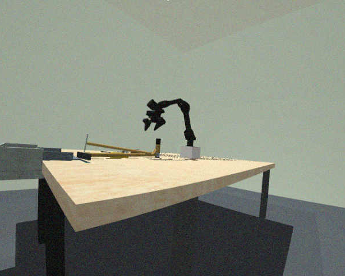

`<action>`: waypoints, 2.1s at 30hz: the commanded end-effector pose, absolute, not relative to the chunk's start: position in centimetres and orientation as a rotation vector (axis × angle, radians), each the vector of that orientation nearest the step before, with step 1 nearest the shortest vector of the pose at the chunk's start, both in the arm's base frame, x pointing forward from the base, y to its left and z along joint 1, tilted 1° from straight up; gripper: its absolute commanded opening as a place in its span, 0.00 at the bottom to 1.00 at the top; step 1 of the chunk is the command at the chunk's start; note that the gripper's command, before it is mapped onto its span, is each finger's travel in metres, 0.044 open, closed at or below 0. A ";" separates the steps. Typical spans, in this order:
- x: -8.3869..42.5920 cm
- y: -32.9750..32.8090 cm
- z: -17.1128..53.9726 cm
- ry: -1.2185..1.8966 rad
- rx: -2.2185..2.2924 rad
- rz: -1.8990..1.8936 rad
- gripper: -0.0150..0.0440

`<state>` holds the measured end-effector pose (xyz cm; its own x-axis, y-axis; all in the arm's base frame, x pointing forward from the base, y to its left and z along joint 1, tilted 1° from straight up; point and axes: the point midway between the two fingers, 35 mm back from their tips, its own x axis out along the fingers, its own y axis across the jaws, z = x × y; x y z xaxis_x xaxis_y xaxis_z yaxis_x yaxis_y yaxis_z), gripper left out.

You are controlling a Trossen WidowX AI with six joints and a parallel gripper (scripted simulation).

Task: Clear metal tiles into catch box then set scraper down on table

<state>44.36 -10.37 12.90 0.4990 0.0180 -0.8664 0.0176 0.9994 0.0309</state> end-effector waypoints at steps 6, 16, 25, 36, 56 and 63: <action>42.2 -10.4 13.0 1.029 0.034 0.007 1.00; 39.9 -10.3 13.1 1.001 0.030 0.008 1.00; 37.8 -10.1 13.0 0.977 0.025 0.008 1.00; 35.3 -9.8 12.6 0.946 0.019 0.008 1.00; 31.3 -9.1 11.4 0.898 0.008 0.006 1.00; 31.4 -9.1 8.8 0.898 0.008 0.006 1.00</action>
